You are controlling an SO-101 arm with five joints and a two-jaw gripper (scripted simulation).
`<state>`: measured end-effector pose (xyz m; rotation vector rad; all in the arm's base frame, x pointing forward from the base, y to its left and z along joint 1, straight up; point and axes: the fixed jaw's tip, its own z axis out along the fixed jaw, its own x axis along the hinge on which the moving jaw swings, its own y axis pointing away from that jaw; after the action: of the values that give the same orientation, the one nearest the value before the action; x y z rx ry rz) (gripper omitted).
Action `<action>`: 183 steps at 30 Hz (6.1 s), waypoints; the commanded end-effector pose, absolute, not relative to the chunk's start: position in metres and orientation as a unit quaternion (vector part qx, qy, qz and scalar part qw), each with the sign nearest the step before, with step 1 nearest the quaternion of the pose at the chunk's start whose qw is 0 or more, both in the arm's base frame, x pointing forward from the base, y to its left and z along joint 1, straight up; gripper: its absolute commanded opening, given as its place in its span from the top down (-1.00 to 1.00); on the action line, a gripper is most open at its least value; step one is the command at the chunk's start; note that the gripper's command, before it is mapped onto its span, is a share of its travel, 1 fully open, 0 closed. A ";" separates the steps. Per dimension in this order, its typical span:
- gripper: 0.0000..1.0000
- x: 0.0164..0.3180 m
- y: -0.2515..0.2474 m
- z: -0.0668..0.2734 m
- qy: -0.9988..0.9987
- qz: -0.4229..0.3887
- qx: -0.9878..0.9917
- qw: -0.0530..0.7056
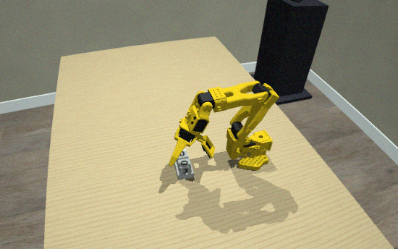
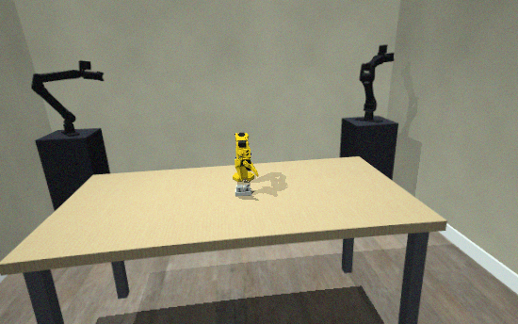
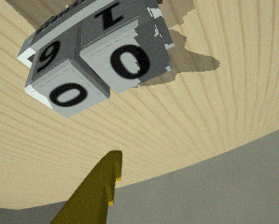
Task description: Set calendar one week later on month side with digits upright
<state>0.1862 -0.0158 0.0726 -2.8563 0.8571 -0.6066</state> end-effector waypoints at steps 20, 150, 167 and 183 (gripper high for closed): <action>0.39 0.148 -0.018 0.071 0.055 -0.030 -0.998 0.000; 0.30 0.154 -0.028 0.136 0.426 -0.255 -0.864 0.084; 0.30 0.155 -0.031 0.135 0.662 -0.219 -0.703 0.141; 0.30 0.155 -0.032 0.135 0.709 -0.209 -0.657 0.152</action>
<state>0.1532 -0.0304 0.1283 -1.9203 2.0337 -0.5714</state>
